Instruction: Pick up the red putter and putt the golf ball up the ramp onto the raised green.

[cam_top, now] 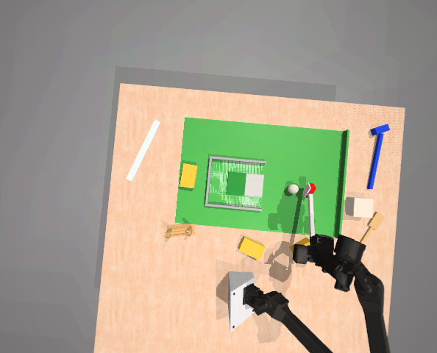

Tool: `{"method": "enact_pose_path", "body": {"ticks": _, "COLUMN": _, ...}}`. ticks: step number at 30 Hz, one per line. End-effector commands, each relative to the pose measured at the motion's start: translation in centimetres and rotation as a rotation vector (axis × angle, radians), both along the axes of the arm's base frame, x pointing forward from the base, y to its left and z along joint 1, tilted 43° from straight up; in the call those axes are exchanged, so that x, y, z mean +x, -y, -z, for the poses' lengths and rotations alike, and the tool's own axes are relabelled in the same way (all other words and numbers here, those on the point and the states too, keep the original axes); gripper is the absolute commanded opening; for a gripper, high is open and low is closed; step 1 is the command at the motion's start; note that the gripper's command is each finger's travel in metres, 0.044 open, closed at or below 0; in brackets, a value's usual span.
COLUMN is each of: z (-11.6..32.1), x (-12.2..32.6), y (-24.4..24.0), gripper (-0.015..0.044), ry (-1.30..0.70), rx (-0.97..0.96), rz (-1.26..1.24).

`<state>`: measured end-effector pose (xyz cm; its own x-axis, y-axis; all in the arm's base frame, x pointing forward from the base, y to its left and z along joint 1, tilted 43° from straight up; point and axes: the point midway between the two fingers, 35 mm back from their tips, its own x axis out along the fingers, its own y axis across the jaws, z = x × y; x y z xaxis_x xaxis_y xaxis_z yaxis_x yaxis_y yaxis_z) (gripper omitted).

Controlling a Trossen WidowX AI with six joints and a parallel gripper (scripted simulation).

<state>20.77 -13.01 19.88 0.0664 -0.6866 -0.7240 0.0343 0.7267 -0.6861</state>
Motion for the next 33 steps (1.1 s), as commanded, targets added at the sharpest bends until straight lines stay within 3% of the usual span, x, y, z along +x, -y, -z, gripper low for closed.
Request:
{"method": "enact_pose_path", "body": {"ticks": 1, "z": 0.5, "x": 0.1, "y": 0.4, "gripper": 0.0, "ry": 0.003, "rx": 0.003, "rz": -0.004}}
{"method": "enact_pose_path", "body": {"ticks": 33, "z": -0.7, "x": 0.1, "y": 1.8, "gripper": 0.0, "ry": -0.005, "rx": 0.007, "rz": -0.001}}
